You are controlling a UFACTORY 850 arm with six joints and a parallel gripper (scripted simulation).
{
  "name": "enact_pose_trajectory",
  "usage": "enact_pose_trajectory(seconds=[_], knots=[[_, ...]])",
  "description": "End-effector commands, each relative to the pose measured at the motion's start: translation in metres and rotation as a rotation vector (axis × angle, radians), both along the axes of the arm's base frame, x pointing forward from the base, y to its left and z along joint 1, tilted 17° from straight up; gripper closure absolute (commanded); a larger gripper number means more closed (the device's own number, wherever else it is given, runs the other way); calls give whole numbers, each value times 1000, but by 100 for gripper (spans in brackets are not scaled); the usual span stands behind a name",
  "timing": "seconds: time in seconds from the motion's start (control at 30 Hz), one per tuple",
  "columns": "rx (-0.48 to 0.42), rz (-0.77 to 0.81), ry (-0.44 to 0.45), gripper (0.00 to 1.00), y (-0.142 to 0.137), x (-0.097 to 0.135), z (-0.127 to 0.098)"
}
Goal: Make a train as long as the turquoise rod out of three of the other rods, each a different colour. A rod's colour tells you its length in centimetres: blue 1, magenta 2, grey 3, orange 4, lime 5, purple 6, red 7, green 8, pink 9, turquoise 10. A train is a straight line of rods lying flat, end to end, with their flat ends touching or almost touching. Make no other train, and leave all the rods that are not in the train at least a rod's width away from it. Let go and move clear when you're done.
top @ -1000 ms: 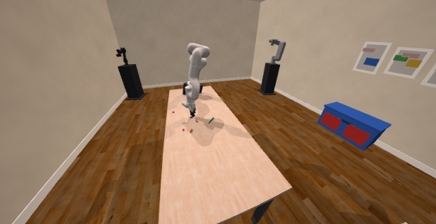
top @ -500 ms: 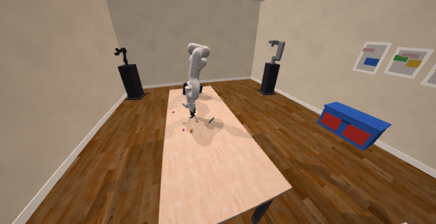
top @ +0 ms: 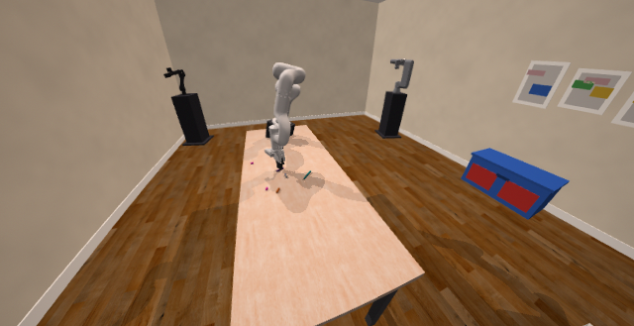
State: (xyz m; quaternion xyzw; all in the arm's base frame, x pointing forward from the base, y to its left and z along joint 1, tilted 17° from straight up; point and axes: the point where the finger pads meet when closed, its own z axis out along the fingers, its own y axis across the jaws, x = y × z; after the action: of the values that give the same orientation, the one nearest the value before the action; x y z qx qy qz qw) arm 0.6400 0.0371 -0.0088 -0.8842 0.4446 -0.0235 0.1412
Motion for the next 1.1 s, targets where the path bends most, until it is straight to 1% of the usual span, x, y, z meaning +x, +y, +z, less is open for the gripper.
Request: enact_pose_trajectory(seconds=[0.0, 0.4, 1.07], knots=[[0, 0, -2, 76, 0, 1, 1], [0, 0, -2, 76, 0, 1, 0], [0, 0, -2, 76, 3, 3, -12]])
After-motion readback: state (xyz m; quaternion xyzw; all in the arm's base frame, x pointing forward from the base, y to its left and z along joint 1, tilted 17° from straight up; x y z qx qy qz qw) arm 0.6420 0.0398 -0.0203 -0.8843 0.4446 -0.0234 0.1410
